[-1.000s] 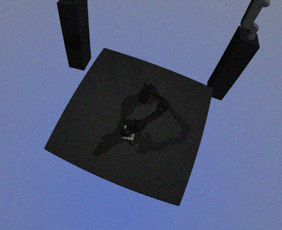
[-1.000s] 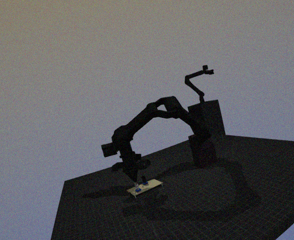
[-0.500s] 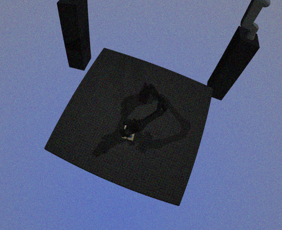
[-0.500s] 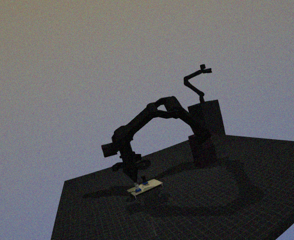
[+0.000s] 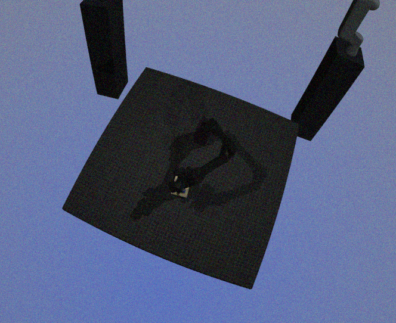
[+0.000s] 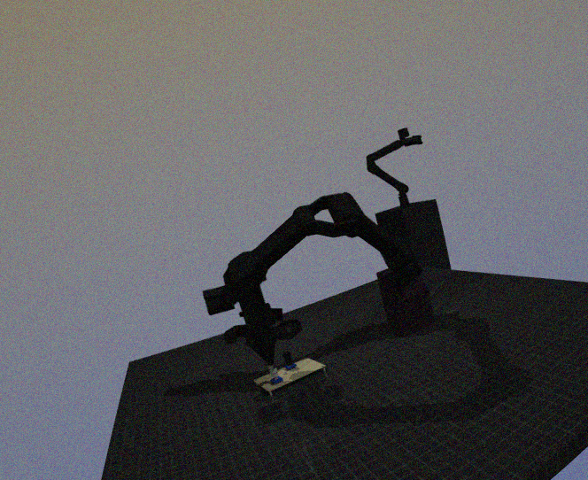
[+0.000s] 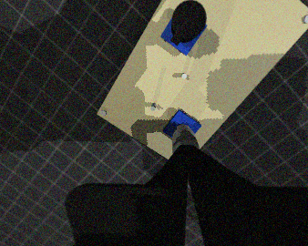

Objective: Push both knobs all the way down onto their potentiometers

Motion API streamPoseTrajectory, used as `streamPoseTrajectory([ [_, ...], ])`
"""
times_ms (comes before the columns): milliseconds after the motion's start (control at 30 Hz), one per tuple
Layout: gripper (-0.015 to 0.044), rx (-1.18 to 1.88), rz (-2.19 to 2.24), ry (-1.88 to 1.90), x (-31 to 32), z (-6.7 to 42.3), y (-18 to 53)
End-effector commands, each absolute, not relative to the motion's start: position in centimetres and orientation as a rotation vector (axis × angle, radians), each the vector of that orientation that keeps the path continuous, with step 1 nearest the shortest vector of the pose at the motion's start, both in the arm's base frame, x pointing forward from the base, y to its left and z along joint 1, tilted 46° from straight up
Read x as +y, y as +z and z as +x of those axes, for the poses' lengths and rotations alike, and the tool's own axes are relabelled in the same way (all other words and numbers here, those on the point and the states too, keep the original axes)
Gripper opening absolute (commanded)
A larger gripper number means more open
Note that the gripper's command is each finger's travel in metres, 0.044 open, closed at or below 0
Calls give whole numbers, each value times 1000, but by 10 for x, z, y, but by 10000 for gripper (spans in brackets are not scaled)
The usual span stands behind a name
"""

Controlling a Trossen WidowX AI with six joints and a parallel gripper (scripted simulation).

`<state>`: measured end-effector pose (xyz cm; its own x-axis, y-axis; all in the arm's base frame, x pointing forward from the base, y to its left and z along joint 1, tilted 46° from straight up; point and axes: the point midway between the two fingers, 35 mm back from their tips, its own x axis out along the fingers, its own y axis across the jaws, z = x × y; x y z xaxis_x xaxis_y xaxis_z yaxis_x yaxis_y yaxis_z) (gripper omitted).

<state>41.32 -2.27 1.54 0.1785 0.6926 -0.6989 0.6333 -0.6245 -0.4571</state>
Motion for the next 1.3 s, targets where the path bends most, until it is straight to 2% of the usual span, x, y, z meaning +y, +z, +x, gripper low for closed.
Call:
streamPoseTrajectory([
  [0, 0, -1337, -2363, 1452, -20, 415, 15],
  [1133, 0, -1336, -2363, 1453, -33, 411, 27],
  [1267, 105, -1334, -2355, 1460, -29, 411, 23],
])
